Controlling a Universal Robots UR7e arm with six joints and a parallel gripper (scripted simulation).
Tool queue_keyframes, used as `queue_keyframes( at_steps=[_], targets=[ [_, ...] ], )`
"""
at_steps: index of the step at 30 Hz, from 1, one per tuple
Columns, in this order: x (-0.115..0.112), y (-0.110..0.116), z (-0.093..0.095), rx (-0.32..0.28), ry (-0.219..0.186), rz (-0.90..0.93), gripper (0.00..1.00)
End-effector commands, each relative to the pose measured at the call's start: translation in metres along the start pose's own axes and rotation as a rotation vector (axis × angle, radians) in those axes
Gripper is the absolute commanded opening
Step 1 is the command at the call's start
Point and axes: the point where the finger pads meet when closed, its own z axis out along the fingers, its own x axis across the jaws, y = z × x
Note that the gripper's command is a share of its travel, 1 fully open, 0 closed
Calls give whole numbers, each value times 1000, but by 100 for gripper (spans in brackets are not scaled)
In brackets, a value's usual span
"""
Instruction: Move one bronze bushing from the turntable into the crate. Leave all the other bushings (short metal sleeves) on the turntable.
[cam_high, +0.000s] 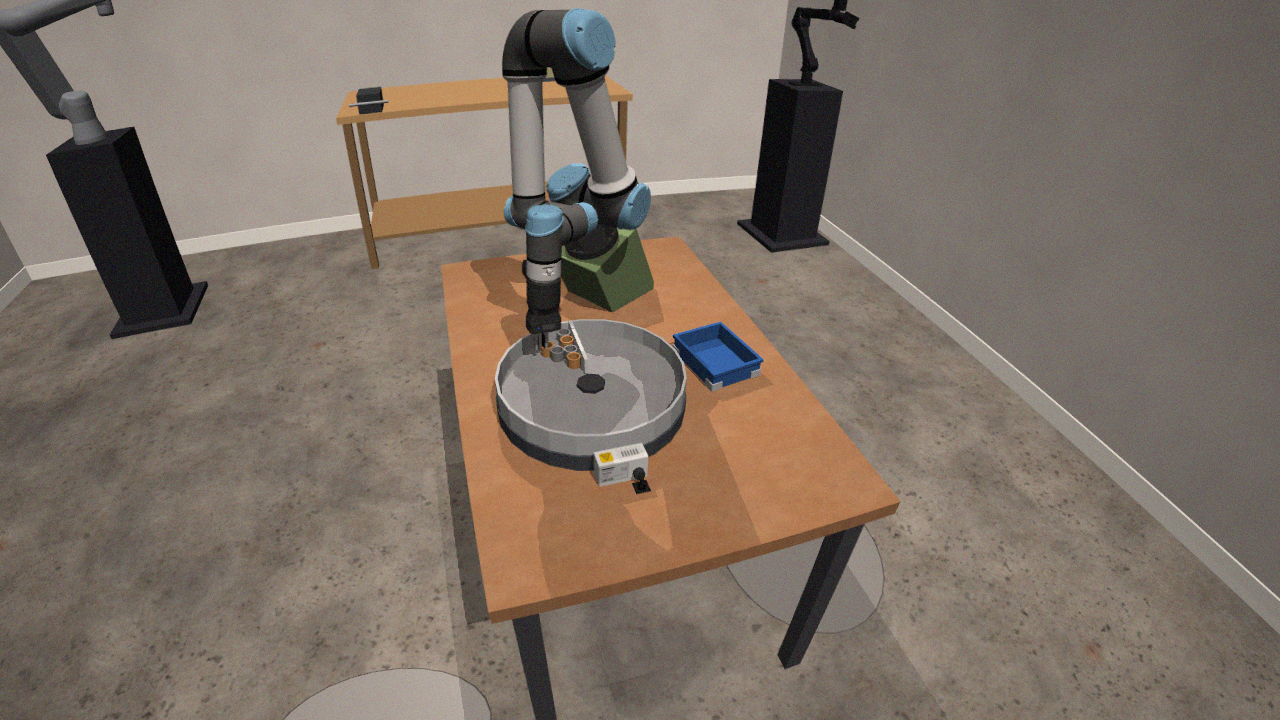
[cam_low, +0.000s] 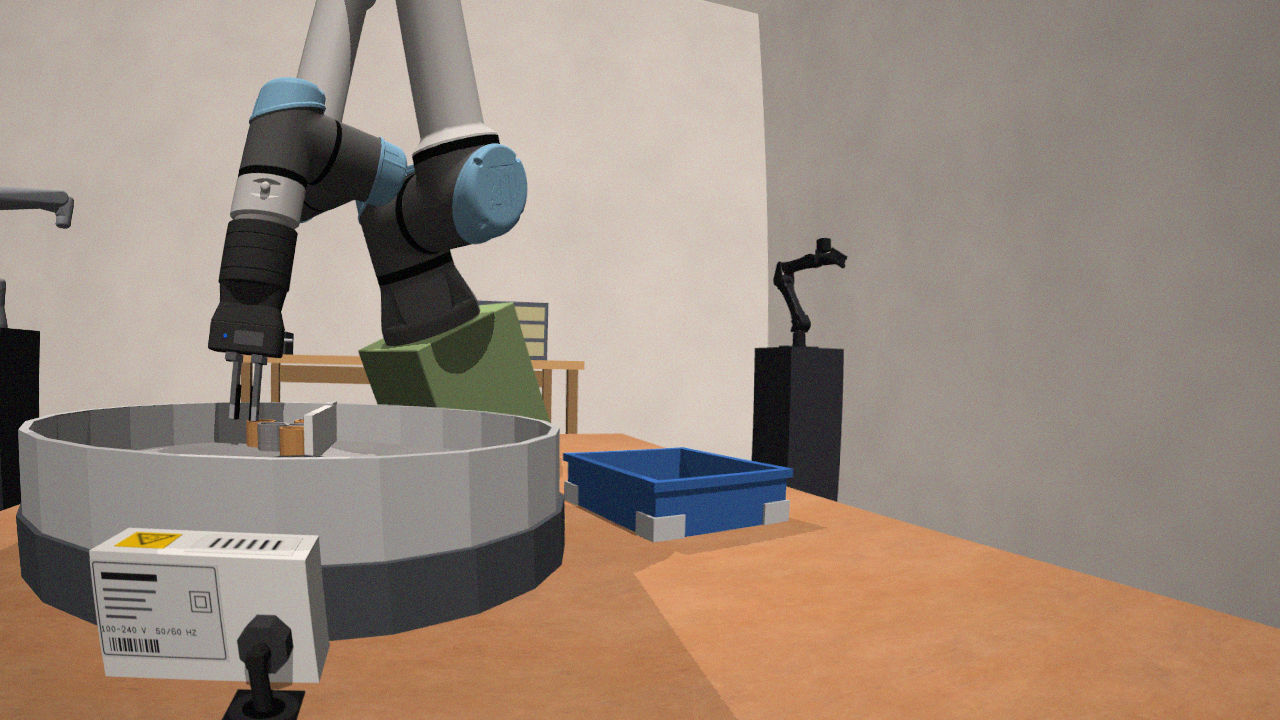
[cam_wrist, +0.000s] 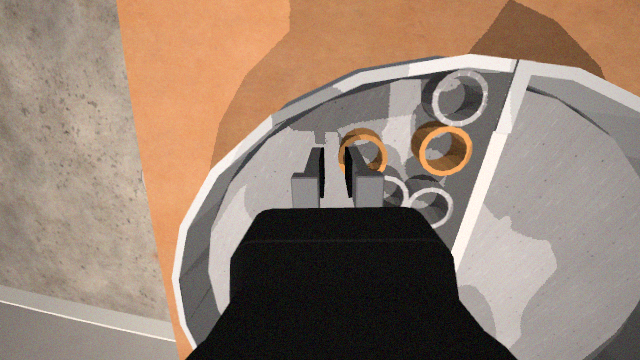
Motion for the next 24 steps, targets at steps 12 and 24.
queue_keyframes(
  at_steps=[12, 24],
  targets=[
    [-1, 1, 1, 2, 3, 0, 40],
    [1, 1, 4, 10, 16, 0, 40]
  ],
)
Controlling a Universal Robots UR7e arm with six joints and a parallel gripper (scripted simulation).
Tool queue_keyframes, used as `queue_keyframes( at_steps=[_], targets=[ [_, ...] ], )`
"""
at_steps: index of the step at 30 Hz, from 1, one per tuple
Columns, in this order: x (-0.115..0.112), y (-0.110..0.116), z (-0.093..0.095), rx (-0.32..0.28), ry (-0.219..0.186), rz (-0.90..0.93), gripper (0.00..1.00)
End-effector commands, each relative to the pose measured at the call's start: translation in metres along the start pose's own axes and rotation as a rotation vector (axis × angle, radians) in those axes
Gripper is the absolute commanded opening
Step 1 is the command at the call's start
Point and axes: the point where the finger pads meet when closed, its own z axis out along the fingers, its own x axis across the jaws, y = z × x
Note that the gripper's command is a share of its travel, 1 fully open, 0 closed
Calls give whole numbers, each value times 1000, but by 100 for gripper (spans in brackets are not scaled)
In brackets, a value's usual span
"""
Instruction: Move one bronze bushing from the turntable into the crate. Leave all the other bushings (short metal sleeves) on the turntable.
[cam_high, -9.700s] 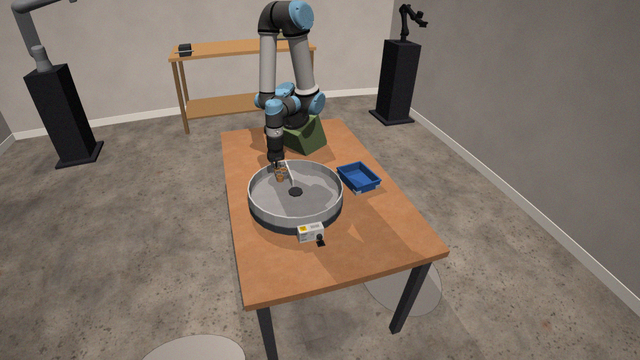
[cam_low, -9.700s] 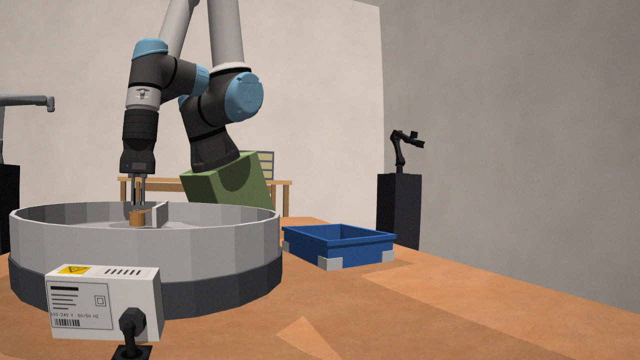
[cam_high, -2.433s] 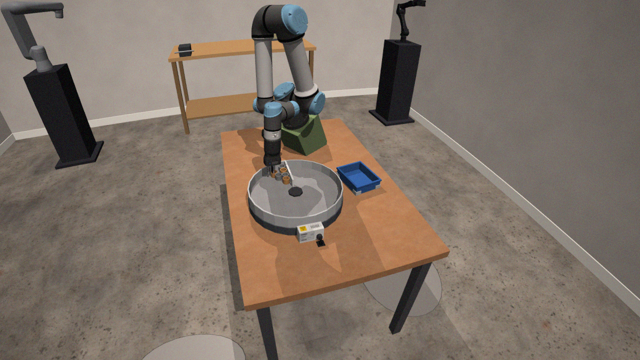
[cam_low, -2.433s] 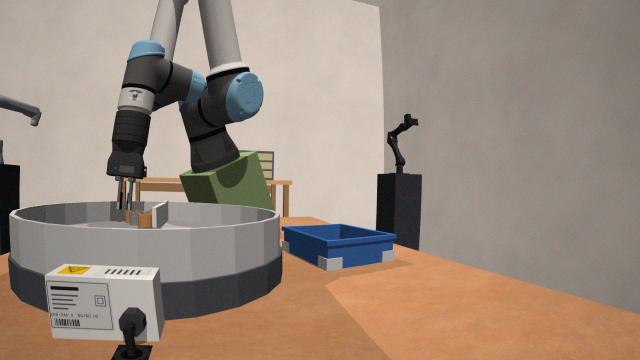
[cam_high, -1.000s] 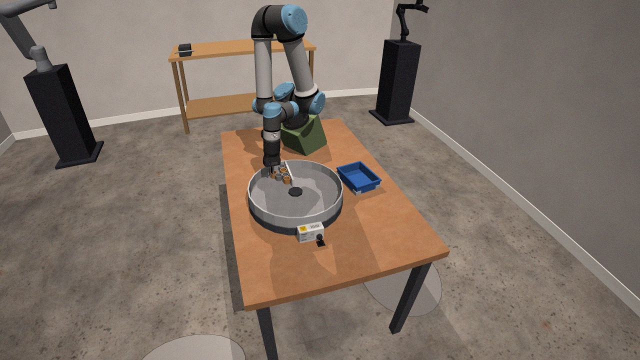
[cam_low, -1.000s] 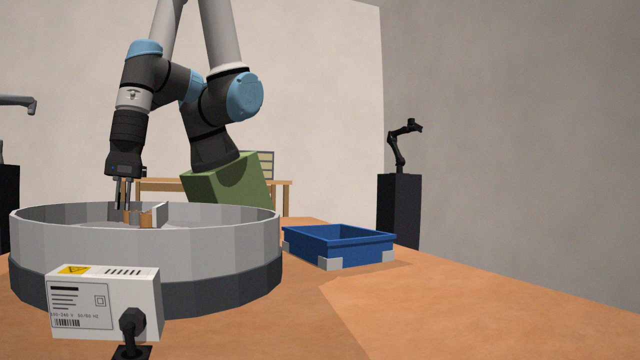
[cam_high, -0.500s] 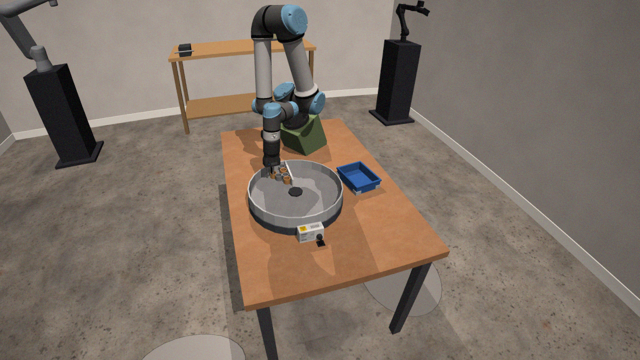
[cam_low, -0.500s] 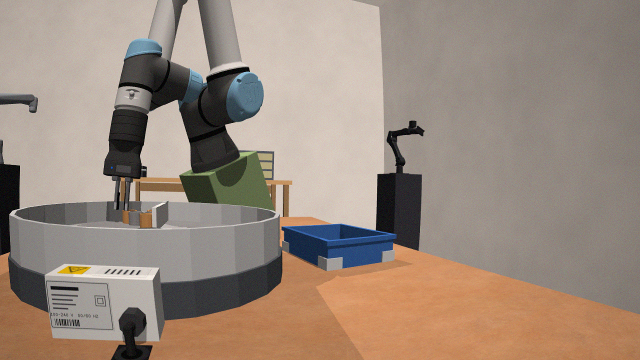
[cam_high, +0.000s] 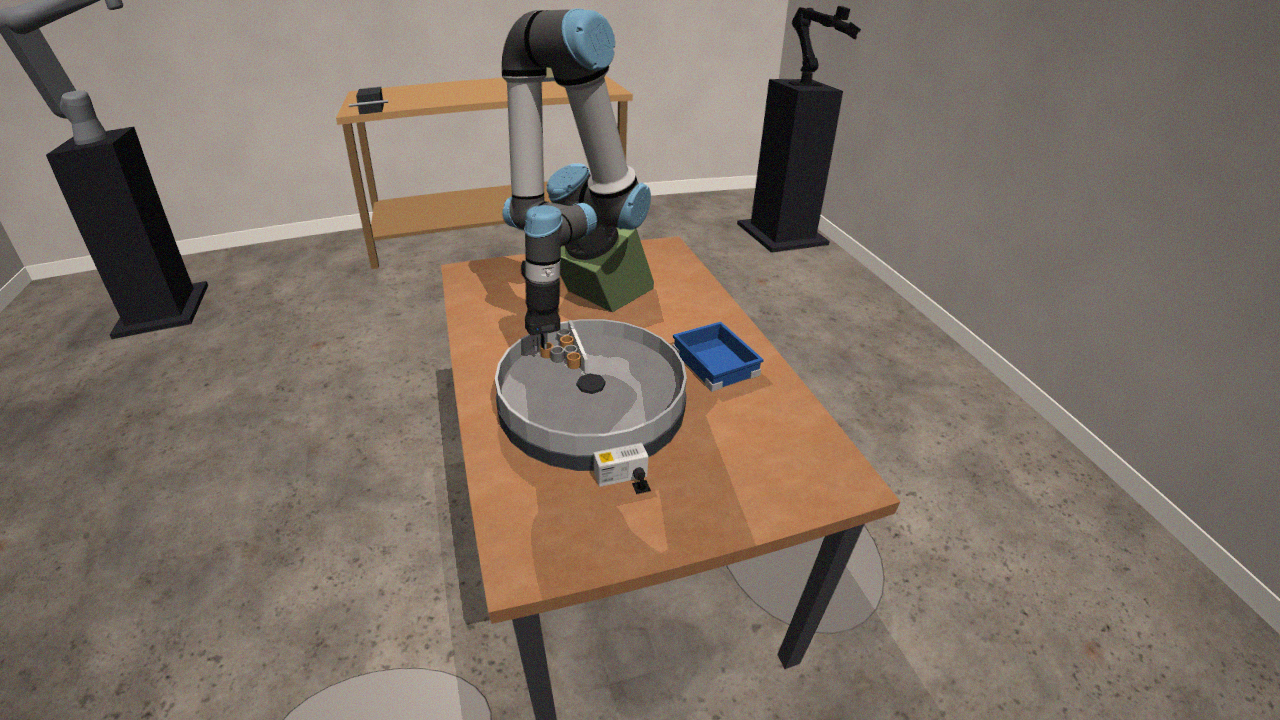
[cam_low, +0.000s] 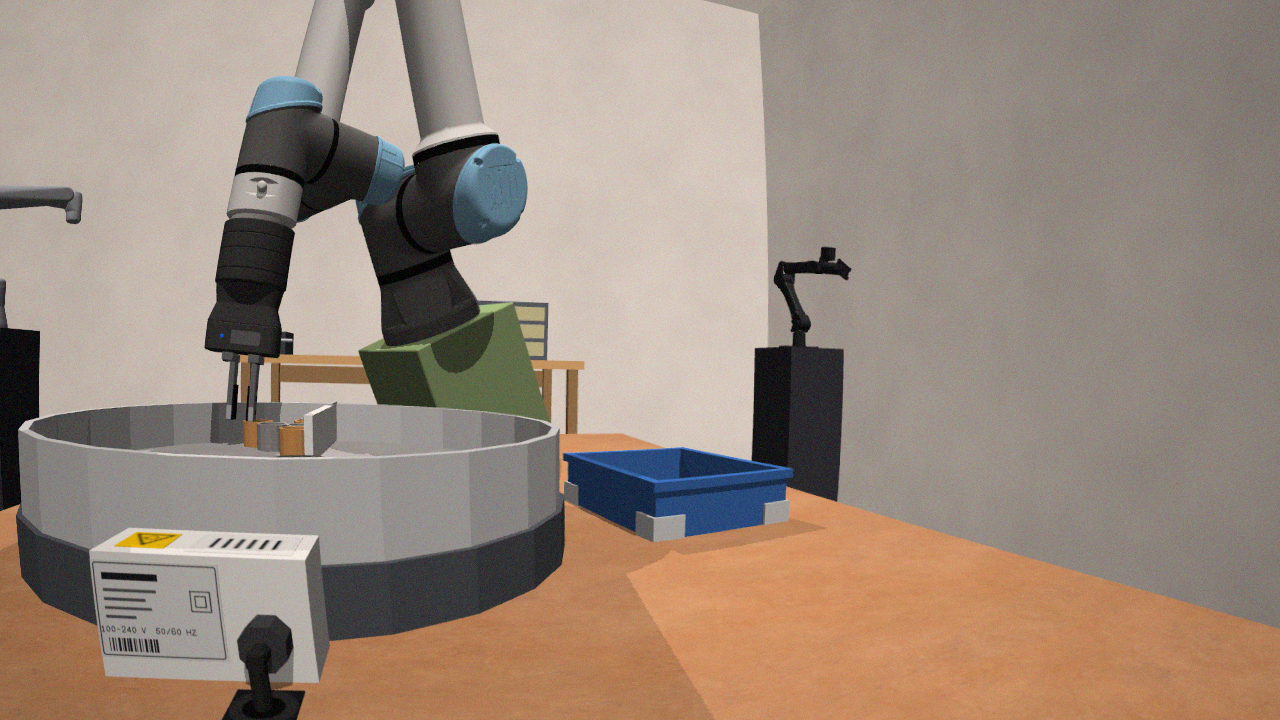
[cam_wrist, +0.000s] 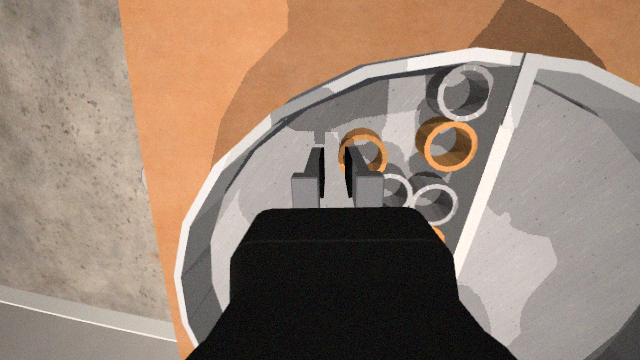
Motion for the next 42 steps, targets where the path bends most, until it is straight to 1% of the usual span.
queue_keyframes(
  at_steps=[1, 4, 5, 42],
  targets=[
    [3, -2, 4, 10, 15, 0, 40],
    [3, -2, 4, 10, 15, 0, 40],
    [0, 0, 0, 0, 0, 0, 0],
    [0, 0, 0, -1, -1, 0, 0]
  ],
)
